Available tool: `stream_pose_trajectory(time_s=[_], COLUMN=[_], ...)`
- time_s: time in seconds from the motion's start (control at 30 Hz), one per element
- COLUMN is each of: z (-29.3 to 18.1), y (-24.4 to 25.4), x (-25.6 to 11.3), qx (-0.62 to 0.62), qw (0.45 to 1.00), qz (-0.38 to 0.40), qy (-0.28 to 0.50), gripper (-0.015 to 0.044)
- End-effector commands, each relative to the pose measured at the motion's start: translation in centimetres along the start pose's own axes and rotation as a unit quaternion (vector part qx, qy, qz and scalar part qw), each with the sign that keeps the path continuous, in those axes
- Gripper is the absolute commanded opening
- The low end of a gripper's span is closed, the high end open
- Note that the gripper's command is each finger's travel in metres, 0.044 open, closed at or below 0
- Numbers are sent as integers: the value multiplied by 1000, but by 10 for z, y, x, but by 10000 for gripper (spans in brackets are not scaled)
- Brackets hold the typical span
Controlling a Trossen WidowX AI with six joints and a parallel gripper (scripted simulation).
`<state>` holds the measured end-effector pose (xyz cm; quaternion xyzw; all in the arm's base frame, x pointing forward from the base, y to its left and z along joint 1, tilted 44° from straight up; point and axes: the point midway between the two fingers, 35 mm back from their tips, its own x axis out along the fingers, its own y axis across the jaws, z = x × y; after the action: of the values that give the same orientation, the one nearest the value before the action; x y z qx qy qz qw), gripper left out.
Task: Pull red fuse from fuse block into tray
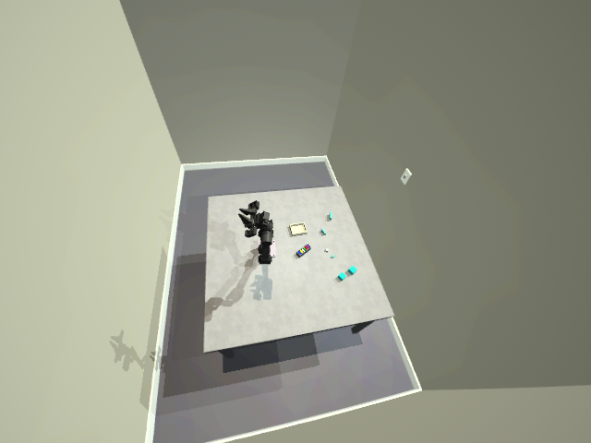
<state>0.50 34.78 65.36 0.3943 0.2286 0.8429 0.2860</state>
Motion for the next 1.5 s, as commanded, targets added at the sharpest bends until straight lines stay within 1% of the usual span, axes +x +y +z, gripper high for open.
stream_pose_trajectory(time_s=[0.0,0.03,0.07,0.2,0.33,0.53,0.7,0.9,1.07,1.27,1.47], z=[1,5,11,38,63,93,109,116,110,90,52], y=[-2,-9,-21,-77,-130,-201,-252,-304,-332,-346,-341], x=[0,-2,-5,-25,-55,-116,-180,-272,-354,-454,-552], qx=[2,6,14,47,76,109,134,164,183,201,218], qw=[1000,1000,999,990,970,922,865,772,678,550,403], qz=[-3,-13,-29,-106,-182,-289,-376,-479,-558,-641,-715], qy=[-2,-10,-22,-83,-146,-232,-303,-385,-442,-495,-528], gripper=[96,70,63,63,63,63,63,63,63,63,63])
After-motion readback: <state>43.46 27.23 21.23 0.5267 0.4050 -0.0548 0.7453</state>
